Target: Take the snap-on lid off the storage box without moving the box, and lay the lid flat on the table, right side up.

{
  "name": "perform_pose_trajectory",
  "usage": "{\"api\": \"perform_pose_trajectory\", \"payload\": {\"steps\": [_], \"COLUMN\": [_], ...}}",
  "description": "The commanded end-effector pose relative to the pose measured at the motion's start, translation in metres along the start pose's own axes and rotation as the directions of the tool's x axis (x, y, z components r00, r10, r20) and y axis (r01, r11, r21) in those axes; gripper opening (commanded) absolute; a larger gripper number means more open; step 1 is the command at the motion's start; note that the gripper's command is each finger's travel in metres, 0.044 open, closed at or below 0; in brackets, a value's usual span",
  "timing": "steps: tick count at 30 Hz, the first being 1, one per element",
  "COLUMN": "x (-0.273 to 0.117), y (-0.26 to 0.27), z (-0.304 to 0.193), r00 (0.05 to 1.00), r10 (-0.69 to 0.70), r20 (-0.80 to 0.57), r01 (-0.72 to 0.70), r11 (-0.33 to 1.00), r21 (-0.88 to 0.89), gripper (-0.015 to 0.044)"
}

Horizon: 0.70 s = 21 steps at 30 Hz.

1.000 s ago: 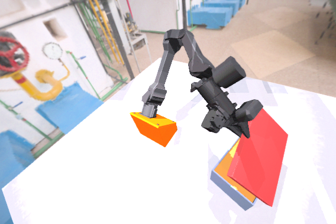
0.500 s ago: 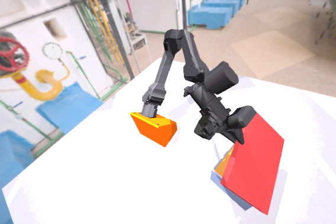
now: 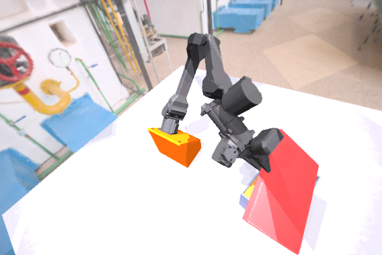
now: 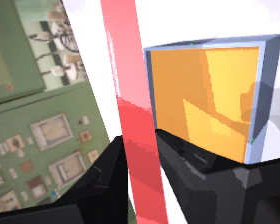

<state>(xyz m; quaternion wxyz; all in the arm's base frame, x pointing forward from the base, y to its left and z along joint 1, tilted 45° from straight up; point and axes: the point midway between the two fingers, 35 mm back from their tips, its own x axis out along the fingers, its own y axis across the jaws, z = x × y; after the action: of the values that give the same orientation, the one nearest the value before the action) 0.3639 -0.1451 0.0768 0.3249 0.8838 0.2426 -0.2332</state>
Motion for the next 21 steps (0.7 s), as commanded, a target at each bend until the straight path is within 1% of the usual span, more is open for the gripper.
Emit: {"api": "perform_pose_trajectory", "payload": {"steps": [1,21], "x": [0.001,-0.002], "y": [-0.003,-0.005], "z": [0.012,0.052], "r00": [1.0,1.0], "r10": [-0.007,-0.006], "r20": [0.004,0.006], "r01": [0.007,0.006], "r11": [1.0,1.0], "r21": [0.007,0.005], "gripper": [0.0,0.0]}}
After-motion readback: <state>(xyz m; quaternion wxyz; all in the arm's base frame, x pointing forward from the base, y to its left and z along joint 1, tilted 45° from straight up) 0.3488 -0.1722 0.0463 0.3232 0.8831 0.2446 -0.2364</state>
